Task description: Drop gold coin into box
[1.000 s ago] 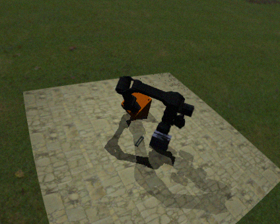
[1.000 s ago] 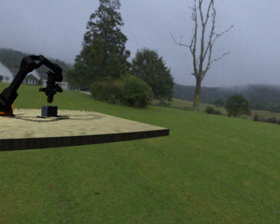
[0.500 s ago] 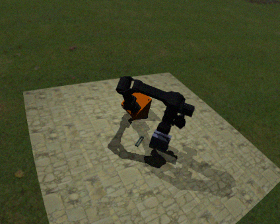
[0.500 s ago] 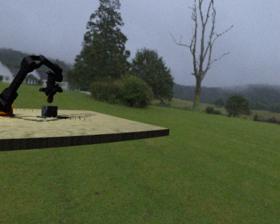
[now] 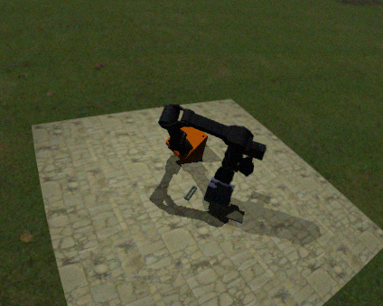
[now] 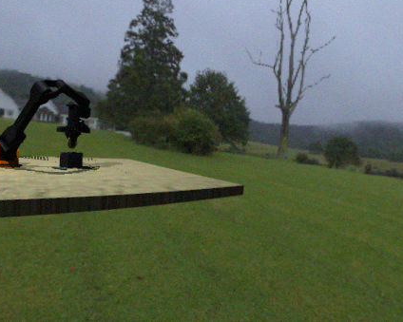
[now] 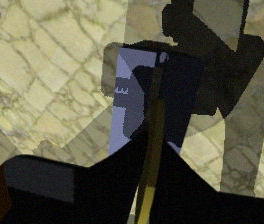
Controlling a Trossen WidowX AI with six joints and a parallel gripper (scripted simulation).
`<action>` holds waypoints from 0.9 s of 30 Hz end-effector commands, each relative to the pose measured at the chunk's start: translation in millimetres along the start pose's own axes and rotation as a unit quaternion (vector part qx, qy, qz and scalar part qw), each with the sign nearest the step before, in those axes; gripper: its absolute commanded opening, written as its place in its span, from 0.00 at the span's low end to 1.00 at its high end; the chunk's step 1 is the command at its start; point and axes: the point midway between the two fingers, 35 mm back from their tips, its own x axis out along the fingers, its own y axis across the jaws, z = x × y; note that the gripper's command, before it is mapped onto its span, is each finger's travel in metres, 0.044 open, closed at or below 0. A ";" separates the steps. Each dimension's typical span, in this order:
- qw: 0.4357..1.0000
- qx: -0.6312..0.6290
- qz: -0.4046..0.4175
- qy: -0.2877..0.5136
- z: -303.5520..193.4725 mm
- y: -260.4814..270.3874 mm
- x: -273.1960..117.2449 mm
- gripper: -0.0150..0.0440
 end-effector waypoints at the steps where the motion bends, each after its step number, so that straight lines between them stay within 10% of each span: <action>1: 1.000 -0.003 -0.001 0.002 -0.9 0.5 3.1 0.25; 27: 1.000 -0.004 -0.001 0.002 -1.6 0.4 16.1 0.25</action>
